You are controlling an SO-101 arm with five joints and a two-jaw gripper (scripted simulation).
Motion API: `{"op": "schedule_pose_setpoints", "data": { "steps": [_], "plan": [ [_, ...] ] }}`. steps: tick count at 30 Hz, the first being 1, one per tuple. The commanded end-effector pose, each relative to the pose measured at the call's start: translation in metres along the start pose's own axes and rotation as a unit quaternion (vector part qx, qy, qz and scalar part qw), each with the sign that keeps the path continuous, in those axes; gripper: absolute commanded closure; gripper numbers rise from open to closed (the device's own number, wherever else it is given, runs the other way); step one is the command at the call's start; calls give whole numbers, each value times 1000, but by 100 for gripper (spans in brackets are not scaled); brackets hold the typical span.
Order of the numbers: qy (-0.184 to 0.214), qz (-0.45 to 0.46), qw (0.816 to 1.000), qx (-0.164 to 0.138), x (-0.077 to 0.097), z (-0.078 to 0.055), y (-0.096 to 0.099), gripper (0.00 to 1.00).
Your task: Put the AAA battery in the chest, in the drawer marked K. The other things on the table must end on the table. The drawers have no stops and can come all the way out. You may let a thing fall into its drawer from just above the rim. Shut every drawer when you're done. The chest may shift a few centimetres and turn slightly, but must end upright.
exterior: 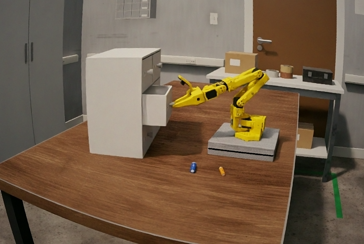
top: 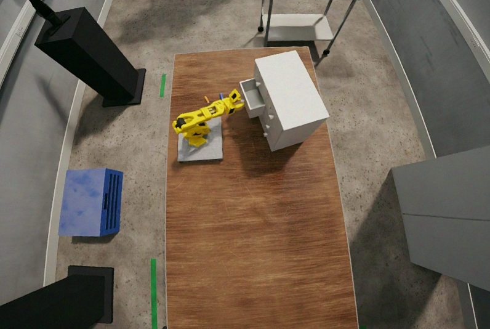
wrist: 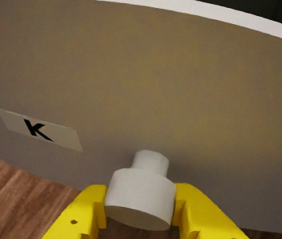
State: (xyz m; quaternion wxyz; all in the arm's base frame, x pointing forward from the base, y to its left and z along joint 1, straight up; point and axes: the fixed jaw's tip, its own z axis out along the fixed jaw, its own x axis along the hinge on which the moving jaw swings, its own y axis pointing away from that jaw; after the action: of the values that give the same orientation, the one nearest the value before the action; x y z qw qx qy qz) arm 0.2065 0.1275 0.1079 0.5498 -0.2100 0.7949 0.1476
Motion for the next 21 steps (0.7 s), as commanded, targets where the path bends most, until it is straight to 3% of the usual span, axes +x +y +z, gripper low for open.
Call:
{"op": "schedule_pose_setpoints", "data": {
  "steps": [1, 21],
  "plan": [
    [-3, -5, 1000, -13, 0, -3, 6, 100],
    [-3, -5, 1000, -13, 0, -3, 6, 88]
  ]
}}
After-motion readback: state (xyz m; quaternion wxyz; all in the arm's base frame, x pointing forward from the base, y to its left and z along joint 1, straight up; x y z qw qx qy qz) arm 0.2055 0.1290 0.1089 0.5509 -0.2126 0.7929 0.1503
